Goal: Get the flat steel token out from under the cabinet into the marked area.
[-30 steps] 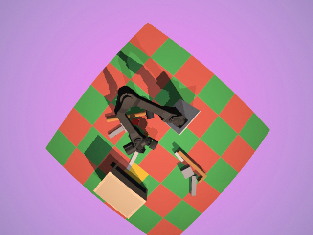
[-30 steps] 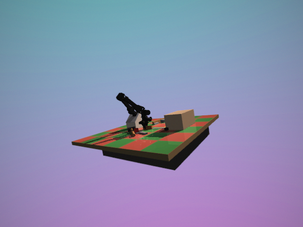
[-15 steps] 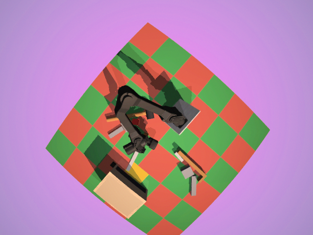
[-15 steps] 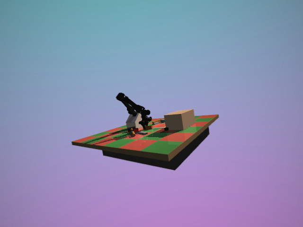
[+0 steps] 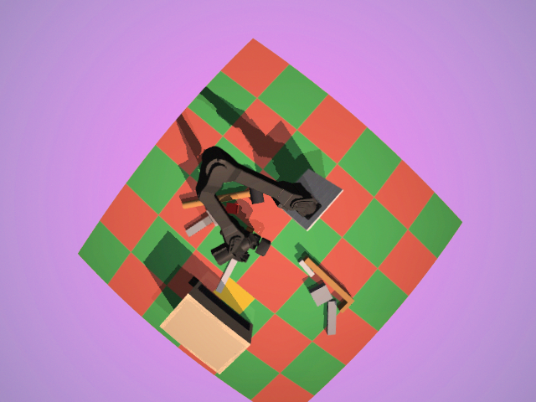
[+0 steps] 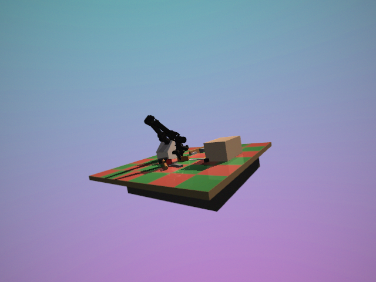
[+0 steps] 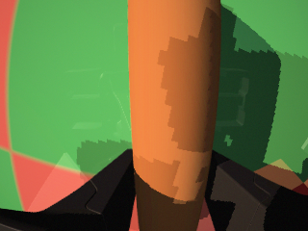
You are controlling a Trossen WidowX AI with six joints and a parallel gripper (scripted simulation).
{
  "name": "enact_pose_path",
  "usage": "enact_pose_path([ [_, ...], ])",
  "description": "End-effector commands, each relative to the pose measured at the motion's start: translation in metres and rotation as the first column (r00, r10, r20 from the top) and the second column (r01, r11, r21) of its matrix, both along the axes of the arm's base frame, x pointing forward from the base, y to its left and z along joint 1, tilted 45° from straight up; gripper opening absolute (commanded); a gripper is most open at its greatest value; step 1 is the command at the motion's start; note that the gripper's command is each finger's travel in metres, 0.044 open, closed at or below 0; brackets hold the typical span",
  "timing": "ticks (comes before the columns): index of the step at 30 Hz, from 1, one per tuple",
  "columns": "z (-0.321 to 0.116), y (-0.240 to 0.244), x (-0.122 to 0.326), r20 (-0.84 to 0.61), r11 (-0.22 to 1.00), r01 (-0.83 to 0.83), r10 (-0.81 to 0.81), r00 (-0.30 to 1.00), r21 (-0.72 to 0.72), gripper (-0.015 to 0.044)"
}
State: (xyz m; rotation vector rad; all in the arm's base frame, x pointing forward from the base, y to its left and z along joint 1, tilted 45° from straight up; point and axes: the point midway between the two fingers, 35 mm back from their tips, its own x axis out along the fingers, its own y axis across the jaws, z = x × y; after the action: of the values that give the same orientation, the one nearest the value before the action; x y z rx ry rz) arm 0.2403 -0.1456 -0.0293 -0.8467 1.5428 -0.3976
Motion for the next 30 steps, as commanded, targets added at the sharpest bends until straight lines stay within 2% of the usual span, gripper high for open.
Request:
enact_pose_path([
  [1,0.000,0.000,0.000,0.000,1.000,0.000,0.000,1.000,0.000,0.0091],
  [2,0.000,0.000,0.000,0.000,1.000,0.000,0.000,1.000,0.000,0.0084],
  [5,0.000,0.000,0.000,0.000,1.000,0.000,0.000,1.000,0.000,0.0006],
  [6,0.000,0.000,0.000,0.000,1.000,0.000,0.000,1.000,0.000,0.0000],
  [30,-0.004,0.006,0.023,0.003,1.000,-0.001,0.001,1.000,0.002,0.0000],
])
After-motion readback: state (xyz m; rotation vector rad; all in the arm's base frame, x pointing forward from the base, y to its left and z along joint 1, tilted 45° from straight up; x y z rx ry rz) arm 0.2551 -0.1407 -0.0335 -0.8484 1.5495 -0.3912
